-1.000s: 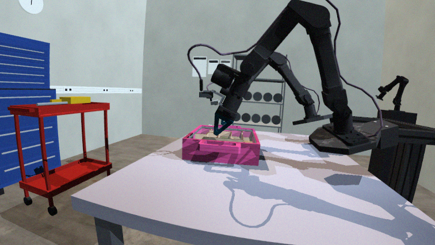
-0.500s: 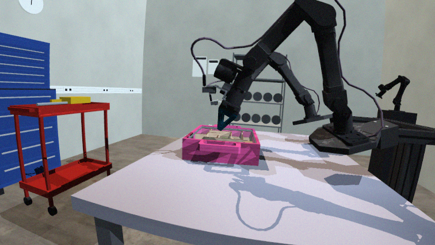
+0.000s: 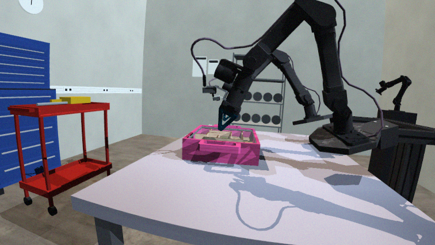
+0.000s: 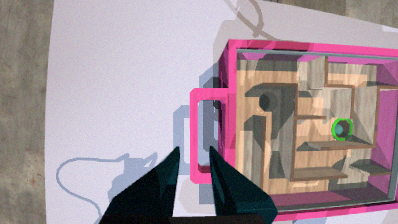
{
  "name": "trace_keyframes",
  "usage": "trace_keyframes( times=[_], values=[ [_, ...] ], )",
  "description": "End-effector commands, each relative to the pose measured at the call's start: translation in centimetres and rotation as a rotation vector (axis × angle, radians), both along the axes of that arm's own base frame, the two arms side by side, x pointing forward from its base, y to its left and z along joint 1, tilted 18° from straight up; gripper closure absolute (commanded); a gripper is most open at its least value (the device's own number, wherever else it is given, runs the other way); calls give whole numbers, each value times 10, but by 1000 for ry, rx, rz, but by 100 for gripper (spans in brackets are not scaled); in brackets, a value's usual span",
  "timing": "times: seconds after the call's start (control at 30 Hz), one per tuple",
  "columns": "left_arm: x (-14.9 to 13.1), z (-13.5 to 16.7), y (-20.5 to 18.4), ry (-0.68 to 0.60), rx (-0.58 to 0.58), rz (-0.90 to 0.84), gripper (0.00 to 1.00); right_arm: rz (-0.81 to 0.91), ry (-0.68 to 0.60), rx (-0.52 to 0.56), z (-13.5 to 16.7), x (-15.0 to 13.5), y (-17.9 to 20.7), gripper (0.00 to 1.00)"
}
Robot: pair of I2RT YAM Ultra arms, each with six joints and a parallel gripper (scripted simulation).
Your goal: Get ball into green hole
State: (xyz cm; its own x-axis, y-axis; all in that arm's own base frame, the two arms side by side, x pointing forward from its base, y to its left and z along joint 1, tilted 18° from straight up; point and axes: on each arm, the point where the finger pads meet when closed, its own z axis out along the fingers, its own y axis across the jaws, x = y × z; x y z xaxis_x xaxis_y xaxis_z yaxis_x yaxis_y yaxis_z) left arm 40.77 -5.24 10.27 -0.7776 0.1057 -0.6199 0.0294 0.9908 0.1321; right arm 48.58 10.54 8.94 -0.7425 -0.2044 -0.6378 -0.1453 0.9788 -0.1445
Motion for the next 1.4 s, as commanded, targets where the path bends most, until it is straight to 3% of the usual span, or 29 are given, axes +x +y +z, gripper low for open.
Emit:
trace_keyframes(
  times=[0.0, 0.2, 0.33, 0.5, 0.73, 0.77, 0.83, 1.2, 1.3, 1.33, 1.37],
  values=[
    [-8, -2, 2, 16, 10, 8, 66, 0, 5, -5, 11, -15, 2, 66],
    [-8, -2, 2, 16, 10, 8, 66, 1, 19, -9, 15, -28, 1, 66],
    [-8, -2, 2, 16, 10, 8, 66, 0, -8, -1, 34, -27, 3, 66],
    [-8, -2, 2, 16, 10, 8, 66, 2, 31, -13, 17, -33, 2, 66],
    [-4, 0, 1, 10, 4, 4, 66, 0, 3, -1, 29, -24, 3, 66],
    [16, 41, 3, -118, -32, 13, 66, -22, -117, 35, 75, -7, -3, 66],
    [19, 46, 1, -137, -42, -2, 66, -8, -58, 29, 47, -24, -7, 66],
    [27, 157, 16, -461, -135, -30, 66, -22, -380, 157, 161, -28, -40, 66],
    [28, 161, 16, -475, -138, -34, 66, -23, -408, 164, 170, -30, -44, 66],
    [25, 145, 19, -429, -134, -29, 66, -25, -366, 158, 154, -34, -46, 66],
    [23, 181, 22, -526, -142, -28, 66, -33, -444, 169, 185, -35, -51, 66]
  ],
)
